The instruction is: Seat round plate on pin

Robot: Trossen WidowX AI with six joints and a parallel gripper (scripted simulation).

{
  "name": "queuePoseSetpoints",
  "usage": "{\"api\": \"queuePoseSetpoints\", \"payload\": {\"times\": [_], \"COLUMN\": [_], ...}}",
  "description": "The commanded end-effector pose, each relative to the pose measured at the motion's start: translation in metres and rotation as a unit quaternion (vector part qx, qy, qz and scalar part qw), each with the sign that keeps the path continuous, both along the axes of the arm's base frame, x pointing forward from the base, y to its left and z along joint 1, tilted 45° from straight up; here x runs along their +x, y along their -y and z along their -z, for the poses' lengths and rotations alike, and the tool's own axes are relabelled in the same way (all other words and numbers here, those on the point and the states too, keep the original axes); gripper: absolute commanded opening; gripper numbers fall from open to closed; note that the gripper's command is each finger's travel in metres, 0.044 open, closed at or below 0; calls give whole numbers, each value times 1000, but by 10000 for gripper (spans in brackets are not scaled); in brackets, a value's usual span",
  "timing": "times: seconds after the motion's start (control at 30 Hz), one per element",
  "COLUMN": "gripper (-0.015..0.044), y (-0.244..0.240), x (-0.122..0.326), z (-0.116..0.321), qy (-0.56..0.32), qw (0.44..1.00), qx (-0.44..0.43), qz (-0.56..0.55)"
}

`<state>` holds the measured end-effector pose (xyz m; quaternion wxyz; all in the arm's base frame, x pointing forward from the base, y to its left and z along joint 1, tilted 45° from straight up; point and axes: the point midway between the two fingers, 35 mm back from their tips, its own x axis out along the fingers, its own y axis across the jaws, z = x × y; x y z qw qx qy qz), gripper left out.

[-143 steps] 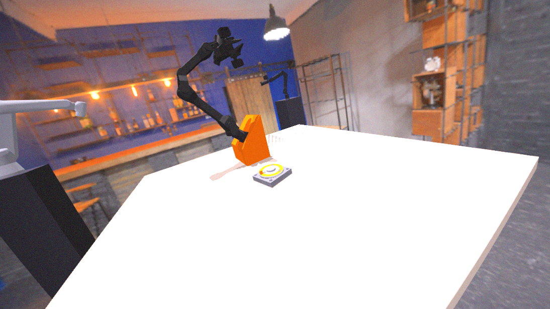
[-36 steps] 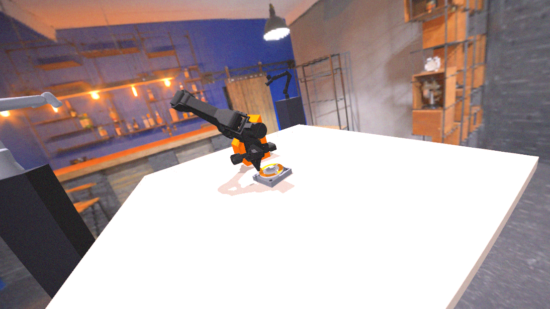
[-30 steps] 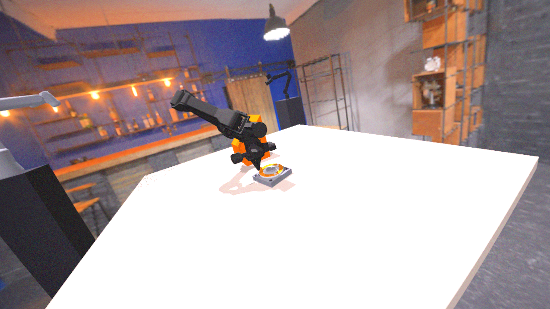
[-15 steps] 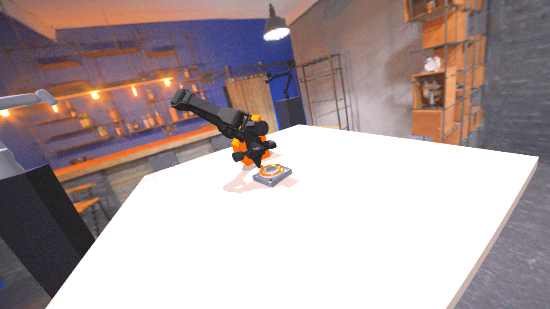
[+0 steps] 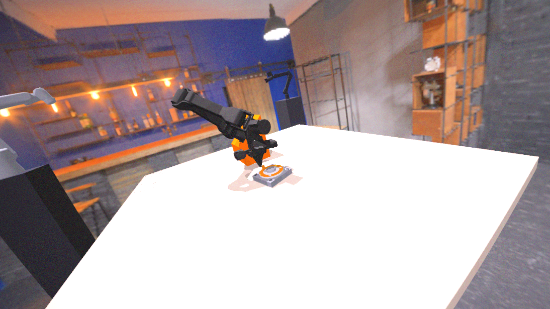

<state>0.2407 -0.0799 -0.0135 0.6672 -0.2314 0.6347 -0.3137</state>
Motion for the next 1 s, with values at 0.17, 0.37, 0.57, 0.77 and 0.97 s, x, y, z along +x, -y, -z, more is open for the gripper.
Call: {"api": "queuePoseSetpoints", "payload": {"times": [0.17,0.37,0.57,0.77,0.97], "gripper": [0,0,0,0,0], "y": [-8,-28,-29,-29,-29], "x": [-2,-1,0,0,0], "z": [-2,-20,-21,-21,-21], "qy": [-1,-1,-1,-1,-1], "qw": [1000,1000,1000,1000,1000], "qx": [3,4,2,2,2], "qz": [2,2,-1,-1,-1]}}
